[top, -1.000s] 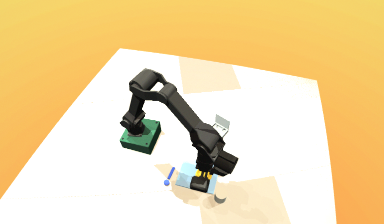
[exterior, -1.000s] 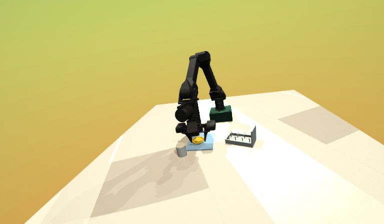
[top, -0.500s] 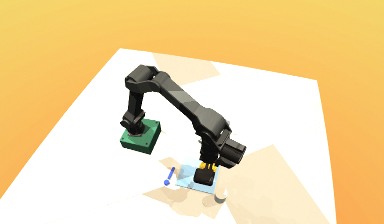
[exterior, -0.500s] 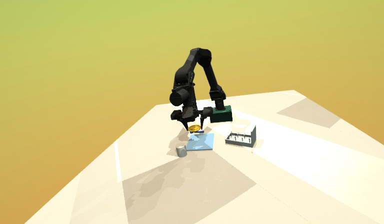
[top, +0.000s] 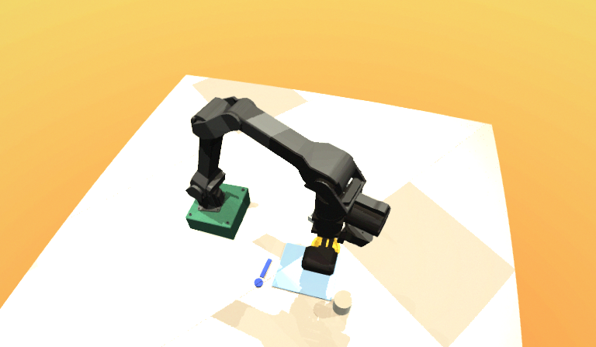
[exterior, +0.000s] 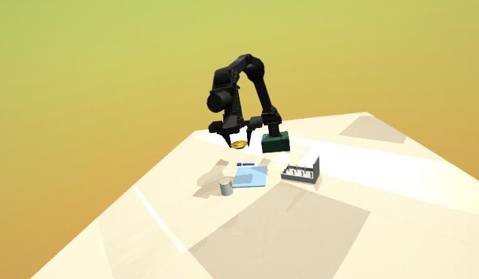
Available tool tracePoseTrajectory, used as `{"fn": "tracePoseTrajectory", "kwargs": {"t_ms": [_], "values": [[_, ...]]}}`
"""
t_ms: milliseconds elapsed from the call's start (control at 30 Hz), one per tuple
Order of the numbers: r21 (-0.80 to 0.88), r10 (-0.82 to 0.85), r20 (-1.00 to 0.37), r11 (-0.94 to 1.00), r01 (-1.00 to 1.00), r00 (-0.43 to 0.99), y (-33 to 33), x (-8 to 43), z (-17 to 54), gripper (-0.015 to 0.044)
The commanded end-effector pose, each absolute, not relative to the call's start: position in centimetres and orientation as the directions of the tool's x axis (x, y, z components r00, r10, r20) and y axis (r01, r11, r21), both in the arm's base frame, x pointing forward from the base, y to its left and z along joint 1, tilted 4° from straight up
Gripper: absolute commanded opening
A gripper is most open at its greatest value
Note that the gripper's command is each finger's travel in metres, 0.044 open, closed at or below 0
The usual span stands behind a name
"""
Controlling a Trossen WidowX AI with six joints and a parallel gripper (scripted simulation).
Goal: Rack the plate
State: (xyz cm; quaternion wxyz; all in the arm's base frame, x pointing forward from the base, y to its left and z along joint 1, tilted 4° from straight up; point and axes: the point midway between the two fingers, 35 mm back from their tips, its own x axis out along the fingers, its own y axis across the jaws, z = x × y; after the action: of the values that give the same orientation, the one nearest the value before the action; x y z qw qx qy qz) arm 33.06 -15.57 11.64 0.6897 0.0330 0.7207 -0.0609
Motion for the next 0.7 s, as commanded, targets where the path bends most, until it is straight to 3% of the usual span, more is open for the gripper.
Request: {"fn": "tracePoseTrajectory", "kwargs": {"t_ms": [0,267,667], "values": [[-0.041,-0.036,-0.998,0.990,0.138,-0.041,-15.5,33.2,13.3,0.0000],[-0.041,-0.035,-0.999,0.986,0.160,-0.041,-14.7,33.1,14.6,0.0000],[-0.045,-0.026,-0.999,0.856,0.515,-0.044,-3.5,30.0,14.3,0.0000]]}}
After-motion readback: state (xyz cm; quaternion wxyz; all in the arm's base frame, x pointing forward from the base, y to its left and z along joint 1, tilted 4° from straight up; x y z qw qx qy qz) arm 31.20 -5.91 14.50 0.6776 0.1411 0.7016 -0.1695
